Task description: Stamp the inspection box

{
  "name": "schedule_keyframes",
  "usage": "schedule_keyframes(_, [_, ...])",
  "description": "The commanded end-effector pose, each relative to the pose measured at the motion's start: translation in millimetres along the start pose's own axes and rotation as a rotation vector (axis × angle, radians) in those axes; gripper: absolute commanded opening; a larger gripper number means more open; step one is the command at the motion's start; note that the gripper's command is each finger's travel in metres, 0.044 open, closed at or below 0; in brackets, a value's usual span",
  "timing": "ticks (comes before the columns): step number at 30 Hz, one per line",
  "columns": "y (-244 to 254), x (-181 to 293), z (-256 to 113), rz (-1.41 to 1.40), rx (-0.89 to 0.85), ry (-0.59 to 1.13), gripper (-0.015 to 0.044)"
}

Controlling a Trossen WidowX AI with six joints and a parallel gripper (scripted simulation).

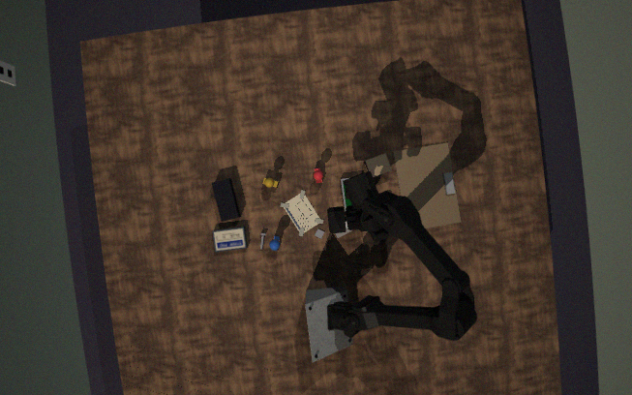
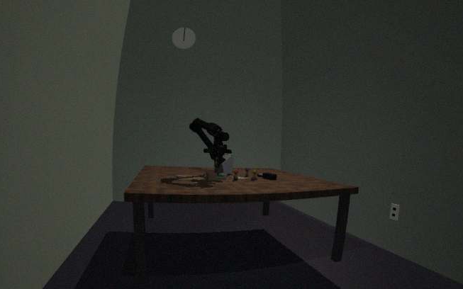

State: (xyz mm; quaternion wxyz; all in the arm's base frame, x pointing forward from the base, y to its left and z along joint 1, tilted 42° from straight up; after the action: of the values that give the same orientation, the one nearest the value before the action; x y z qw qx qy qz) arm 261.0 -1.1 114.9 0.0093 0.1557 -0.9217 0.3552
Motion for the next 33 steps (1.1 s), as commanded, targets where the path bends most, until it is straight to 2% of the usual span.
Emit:
schedule_keyframes(1, [-1.6,-19.8,-0.7,-0.001,-0.001,-0.004,0.0])
schedule_keyframes(10, [-2.2,-57.4,2.5,0.0,-0.001,-0.006,0.0])
schedule_keyframes(33, [-2.1,-59.1,14.1,0.001,-0.001,-0.006,0.0])
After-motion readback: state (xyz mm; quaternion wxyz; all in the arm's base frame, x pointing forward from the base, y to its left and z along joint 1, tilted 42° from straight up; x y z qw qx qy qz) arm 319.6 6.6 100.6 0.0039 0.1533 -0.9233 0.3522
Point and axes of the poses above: the point midway between the two fingers, 35 mm back from their tips, its own z axis out along the fingers, its own y axis across the jaws, x = y × z, the point moved 2 cm from there along -z, back along the fingers, and after that the axes turned 13 degrees about -z, right-handed, at the moved point
